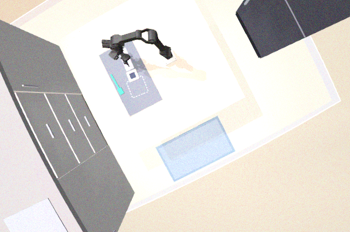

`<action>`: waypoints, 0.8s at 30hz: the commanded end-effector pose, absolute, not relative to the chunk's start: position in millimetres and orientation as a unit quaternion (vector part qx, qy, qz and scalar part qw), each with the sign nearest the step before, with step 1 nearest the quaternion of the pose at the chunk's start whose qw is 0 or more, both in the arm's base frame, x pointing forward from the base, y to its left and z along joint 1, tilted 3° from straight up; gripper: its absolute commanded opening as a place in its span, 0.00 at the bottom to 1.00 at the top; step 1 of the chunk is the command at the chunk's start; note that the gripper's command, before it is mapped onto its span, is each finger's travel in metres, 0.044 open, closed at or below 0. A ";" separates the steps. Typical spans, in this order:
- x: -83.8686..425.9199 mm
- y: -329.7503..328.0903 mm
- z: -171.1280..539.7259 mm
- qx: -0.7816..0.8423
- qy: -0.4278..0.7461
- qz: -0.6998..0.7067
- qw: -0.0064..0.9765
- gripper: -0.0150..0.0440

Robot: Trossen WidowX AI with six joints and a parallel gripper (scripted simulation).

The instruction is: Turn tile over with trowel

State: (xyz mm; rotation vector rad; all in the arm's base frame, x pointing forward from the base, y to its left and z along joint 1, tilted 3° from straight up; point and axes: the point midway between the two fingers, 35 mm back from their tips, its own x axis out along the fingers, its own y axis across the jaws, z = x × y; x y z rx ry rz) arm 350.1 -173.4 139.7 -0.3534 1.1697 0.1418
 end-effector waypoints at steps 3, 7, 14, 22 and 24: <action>347.6 -174.2 136.2 -0.089 0.530 0.013 0.843 0.76; 346.3 -174.9 134.5 -0.035 0.513 -0.023 0.857 0.76; 343.1 -175.5 131.5 0.062 0.478 -0.080 0.872 0.76; 337.6 -174.8 127.6 0.175 0.432 -0.138 0.874 0.76; 335.9 -174.1 126.3 0.196 0.423 -0.150 0.872 0.76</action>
